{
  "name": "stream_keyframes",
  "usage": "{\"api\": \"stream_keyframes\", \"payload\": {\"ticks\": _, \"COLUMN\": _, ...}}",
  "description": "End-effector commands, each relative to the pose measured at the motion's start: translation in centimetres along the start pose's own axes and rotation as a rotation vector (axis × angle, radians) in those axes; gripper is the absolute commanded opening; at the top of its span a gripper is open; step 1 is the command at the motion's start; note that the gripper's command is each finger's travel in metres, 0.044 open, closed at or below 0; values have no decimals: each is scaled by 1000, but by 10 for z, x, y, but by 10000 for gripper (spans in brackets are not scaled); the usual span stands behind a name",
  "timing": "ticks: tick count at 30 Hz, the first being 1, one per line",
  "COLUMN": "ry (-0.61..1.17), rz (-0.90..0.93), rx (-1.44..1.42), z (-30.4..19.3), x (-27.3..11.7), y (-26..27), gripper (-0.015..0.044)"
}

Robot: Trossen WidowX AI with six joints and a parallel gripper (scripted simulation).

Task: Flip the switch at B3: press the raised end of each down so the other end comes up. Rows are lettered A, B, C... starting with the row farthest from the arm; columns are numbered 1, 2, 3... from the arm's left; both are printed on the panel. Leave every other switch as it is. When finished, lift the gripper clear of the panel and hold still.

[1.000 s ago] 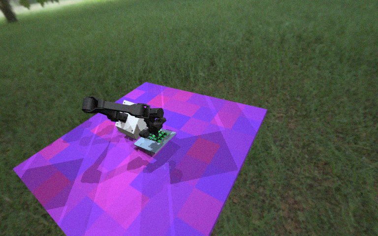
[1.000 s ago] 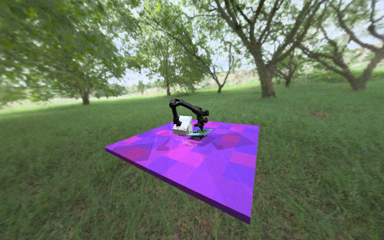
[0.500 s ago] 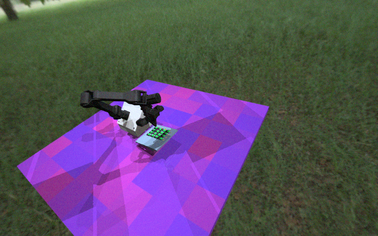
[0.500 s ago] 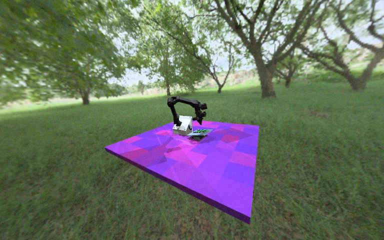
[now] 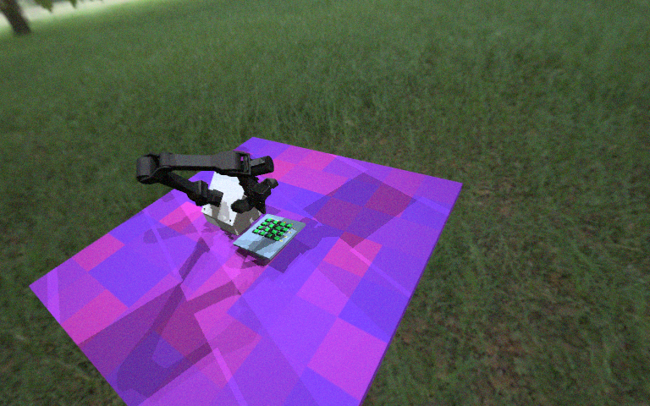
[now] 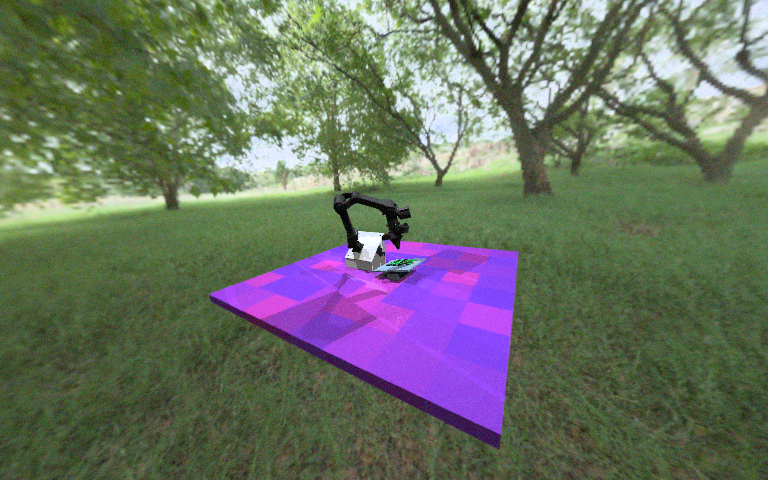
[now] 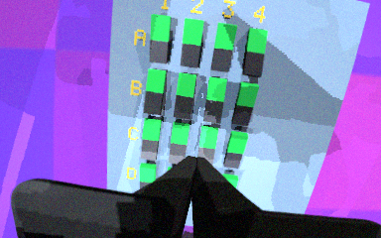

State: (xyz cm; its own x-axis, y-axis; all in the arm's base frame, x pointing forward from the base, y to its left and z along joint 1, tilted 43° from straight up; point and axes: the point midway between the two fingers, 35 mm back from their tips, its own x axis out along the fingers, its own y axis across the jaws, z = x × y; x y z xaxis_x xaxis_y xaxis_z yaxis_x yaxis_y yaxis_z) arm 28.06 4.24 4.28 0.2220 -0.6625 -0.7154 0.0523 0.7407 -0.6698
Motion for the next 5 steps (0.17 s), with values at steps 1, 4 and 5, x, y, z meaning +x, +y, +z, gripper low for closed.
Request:
{"api": "stream_keyframes", "payload": {"ticks": 1, "ry": 3, "rz": 2, "rx": 3, "z": -1, "x": 0, "y": 0, "gripper": 0}}
{"api": "stream_keyframes", "payload": {"ticks": 4, "ry": 3, "rz": 2, "rx": 3, "z": -1, "x": 0, "y": 0, "gripper": 0}}
{"api": "stream_keyframes", "payload": {"ticks": 5, "ry": 3, "rz": 2, "rx": 3, "z": -1, "x": 0, "y": 0, "gripper": 0}}
